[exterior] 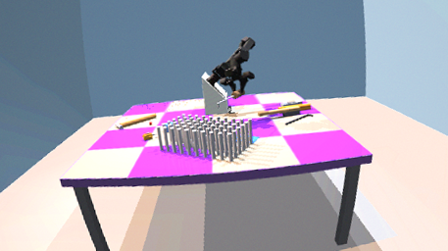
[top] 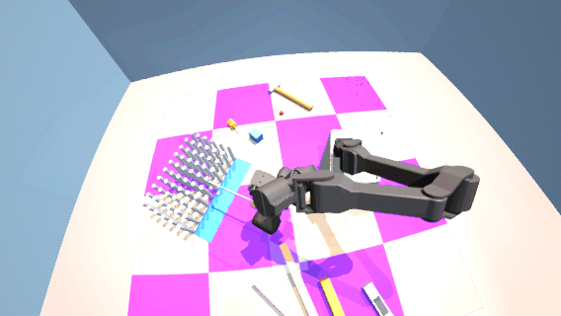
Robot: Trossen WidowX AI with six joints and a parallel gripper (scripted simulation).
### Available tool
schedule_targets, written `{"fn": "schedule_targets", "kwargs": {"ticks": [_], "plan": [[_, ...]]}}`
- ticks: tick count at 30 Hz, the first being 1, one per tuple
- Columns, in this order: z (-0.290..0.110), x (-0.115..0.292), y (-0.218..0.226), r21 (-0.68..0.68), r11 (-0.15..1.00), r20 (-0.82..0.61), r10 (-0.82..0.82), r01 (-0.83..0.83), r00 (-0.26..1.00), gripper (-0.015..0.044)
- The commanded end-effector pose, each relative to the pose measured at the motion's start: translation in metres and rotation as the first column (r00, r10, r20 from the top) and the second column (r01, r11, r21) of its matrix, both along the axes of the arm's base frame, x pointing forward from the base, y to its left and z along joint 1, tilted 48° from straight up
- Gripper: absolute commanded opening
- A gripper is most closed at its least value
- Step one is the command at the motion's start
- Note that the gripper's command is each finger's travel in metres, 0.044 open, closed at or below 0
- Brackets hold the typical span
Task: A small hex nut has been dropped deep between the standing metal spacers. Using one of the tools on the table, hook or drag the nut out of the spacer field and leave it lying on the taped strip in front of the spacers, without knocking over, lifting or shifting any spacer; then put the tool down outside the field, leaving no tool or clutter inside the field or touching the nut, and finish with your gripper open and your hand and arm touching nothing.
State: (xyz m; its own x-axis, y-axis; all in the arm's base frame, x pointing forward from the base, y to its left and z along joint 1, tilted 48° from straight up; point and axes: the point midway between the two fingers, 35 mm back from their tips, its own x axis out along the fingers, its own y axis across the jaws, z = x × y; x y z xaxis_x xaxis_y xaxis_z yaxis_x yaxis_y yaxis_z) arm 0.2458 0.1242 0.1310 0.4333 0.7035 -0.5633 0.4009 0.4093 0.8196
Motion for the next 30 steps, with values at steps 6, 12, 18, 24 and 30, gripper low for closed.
{"fn": "schedule_targets", "kwargs": {"ticks": [6,12,18,24,30], "plan": [[-0.016,0.023,-0.022,-0.023,0.987,-0.188,-0.163,0.162,0.968,0.0000],[-0.028,0.038,-0.040,-0.053,0.959,-0.315,-0.279,0.277,0.907,0.0000],[-0.042,0.052,-0.060,-0.097,0.918,-0.429,-0.387,0.385,0.816,0.0000],[-0.058,0.062,-0.081,-0.155,0.862,-0.527,-0.485,0.482,0.698,0.0000],[-0.074,0.069,-0.103,-0.227,0.805,-0.585,-0.563,0.548,0.584,0.0000]]}}
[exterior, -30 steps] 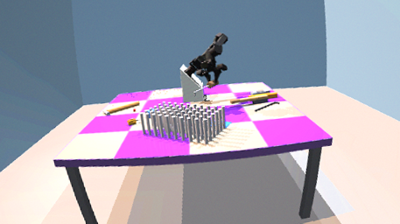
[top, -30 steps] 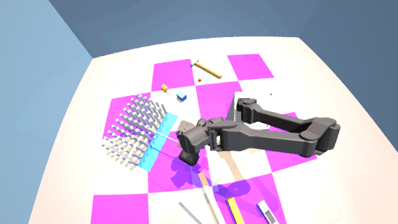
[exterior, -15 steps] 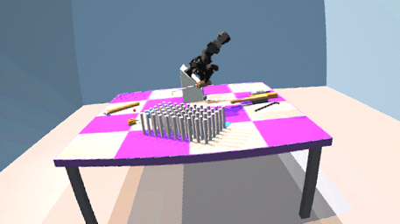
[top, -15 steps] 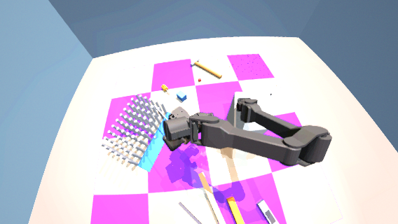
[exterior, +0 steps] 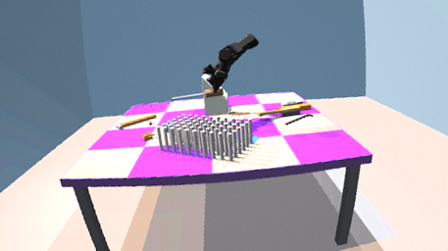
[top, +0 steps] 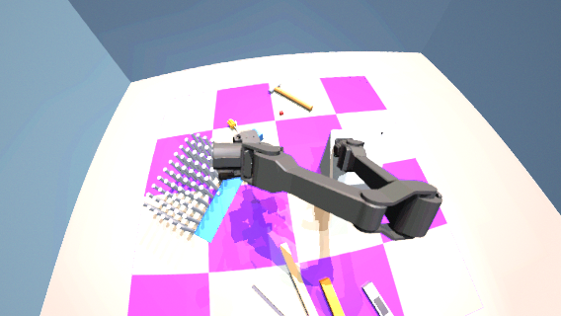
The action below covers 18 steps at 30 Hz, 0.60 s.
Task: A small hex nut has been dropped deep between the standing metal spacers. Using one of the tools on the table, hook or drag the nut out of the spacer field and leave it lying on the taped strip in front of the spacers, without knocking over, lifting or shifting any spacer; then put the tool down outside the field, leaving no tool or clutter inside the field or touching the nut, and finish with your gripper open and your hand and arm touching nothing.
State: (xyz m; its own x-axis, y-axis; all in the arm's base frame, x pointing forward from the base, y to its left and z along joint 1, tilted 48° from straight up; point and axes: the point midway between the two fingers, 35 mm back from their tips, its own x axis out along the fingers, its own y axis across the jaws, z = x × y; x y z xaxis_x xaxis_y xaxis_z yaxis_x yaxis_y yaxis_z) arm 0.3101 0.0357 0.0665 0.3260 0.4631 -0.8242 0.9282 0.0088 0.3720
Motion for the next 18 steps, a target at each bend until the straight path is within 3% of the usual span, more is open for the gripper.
{"fn": "schedule_targets", "kwargs": {"ticks": [1,18], "plan": [[-0.011,0.006,-0.018,-0.021,0.996,-0.080,-0.083,0.082,0.993,0.0000],[-0.062,0.012,-0.082,-0.111,0.911,-0.397,-0.407,0.397,0.823,0.0000]]}}
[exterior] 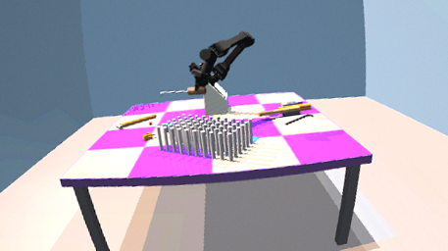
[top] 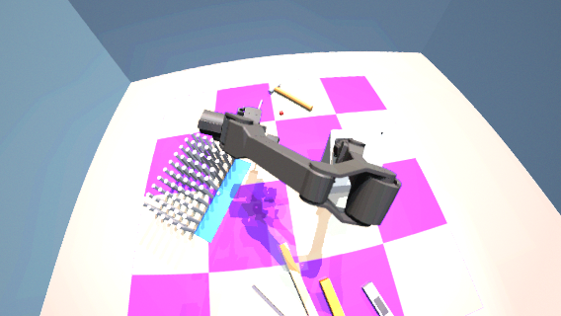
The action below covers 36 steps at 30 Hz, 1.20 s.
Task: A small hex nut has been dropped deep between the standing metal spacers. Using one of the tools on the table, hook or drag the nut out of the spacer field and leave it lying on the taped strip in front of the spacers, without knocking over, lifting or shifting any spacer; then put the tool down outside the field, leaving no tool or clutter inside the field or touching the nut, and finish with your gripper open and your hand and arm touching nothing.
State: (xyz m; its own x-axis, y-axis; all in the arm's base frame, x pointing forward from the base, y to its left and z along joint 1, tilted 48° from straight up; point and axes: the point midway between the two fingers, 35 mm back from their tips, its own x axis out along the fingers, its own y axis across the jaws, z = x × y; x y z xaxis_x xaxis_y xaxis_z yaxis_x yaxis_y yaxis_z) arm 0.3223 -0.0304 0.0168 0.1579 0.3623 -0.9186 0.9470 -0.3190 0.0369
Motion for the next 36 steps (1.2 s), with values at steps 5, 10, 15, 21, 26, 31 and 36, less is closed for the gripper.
{"fn": "schedule_targets", "kwargs": {"ticks": [5,10,15,21,26,31,36], "plan": [[-0.031,-0.003,-0.038,-0.030,0.984,-0.165,-0.179,0.177,0.970,0.0000],[-0.048,-0.008,-0.056,-0.052,0.963,-0.252,-0.271,0.266,0.929,0.0000],[-0.064,-0.014,-0.071,-0.081,0.931,-0.346,-0.361,0.356,0.866,0.0000],[-0.083,-0.024,-0.089,-0.128,0.883,-0.449,-0.457,0.451,0.768,0.0000],[-0.099,-0.033,-0.102,-0.177,0.837,-0.524,-0.525,0.517,0.671,0.0000],[-0.115,-0.045,-0.114,-0.233,0.787,-0.589,-0.581,0.571,0.562,0.0000],[-0.131,-0.057,-0.125,-0.295,0.735,-0.641,-0.626,0.611,0.444,0.0000]]}}
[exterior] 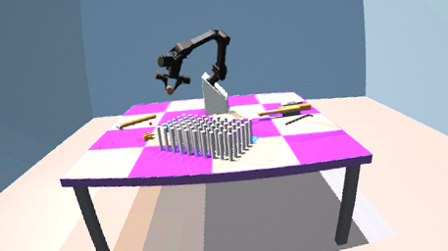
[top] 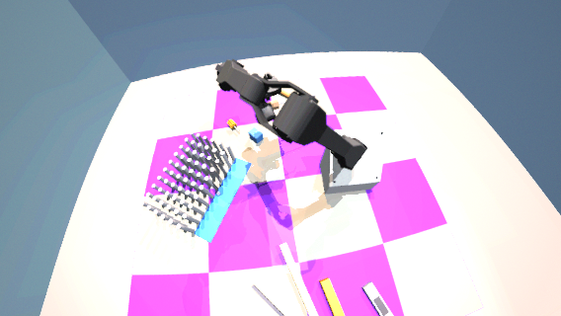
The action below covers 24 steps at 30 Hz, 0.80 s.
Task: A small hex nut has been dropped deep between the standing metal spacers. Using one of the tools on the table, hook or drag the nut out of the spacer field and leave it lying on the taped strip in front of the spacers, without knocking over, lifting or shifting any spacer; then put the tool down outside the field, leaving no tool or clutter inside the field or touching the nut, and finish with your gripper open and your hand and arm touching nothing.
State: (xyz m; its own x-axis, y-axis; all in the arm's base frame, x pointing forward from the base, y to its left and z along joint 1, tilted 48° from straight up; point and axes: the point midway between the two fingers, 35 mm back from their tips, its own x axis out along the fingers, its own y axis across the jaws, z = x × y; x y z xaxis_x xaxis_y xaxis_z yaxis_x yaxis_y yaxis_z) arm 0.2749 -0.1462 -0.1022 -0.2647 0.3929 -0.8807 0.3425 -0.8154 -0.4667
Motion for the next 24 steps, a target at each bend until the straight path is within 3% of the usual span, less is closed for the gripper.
{"fn": "schedule_targets", "kwargs": {"ticks": [1,14,24], "plan": [[-0.016,-0.013,-0.011,-0.009,0.997,-0.103,-0.081,0.081,0.991,0.0000],[-0.055,-0.052,-0.031,-0.058,0.960,-0.360,-0.275,0.273,0.891,0.0000],[-0.059,-0.053,-0.030,-0.062,0.957,-0.372,-0.284,0.282,0.884,0.0000]]}}
